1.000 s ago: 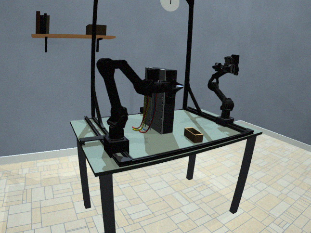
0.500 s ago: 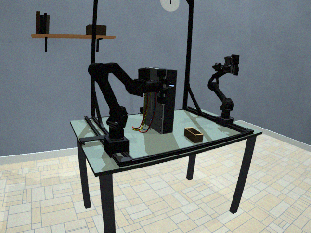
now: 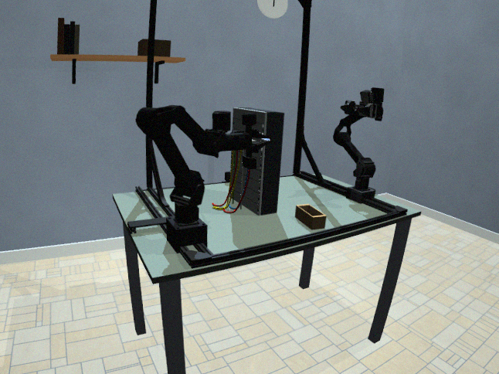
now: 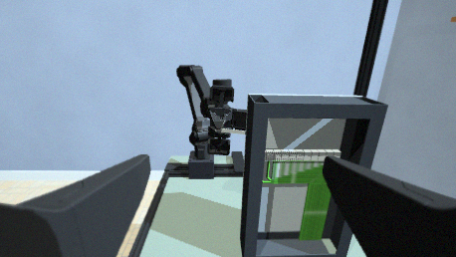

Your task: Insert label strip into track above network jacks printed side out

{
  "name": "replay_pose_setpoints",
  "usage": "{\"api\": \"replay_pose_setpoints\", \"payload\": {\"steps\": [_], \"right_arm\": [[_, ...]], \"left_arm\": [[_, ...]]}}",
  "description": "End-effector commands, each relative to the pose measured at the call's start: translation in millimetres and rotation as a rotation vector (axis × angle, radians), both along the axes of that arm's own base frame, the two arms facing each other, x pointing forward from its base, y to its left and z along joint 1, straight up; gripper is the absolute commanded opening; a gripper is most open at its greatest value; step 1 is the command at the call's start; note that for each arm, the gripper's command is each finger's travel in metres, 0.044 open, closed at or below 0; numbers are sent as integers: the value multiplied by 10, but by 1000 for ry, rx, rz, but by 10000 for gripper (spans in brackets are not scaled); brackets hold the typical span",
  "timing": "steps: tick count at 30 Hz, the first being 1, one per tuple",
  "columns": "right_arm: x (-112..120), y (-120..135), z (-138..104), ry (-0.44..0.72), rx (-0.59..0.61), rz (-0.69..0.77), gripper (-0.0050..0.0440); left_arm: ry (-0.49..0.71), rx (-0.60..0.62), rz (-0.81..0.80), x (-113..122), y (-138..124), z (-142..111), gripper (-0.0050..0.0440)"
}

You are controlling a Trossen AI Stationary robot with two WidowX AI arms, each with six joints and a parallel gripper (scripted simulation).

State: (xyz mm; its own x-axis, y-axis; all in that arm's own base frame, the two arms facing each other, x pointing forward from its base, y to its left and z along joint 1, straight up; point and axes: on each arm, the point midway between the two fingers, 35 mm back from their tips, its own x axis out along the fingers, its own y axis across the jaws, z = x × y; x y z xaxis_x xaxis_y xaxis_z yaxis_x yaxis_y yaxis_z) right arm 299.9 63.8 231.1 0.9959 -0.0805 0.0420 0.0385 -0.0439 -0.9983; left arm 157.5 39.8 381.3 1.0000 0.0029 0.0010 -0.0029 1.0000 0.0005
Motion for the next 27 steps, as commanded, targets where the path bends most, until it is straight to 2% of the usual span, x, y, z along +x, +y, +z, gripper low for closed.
{"api": "replay_pose_setpoints", "payload": {"steps": [1,15,22,27], "right_arm": [[-61,89,-86,10,20,12,-50],[-141,345,-284,39,47,75,-50],[-127,364,-193,37,61,81,-50],[-123,358,-151,81,70,79,-50]], "left_arm": [[0,5,-3,-1,-3,22,440],[0,5,-3,-1,-3,22,440],[0,5,-3,-1,-3,22,440],[0,5,-3,-1,-3,22,440]]}}
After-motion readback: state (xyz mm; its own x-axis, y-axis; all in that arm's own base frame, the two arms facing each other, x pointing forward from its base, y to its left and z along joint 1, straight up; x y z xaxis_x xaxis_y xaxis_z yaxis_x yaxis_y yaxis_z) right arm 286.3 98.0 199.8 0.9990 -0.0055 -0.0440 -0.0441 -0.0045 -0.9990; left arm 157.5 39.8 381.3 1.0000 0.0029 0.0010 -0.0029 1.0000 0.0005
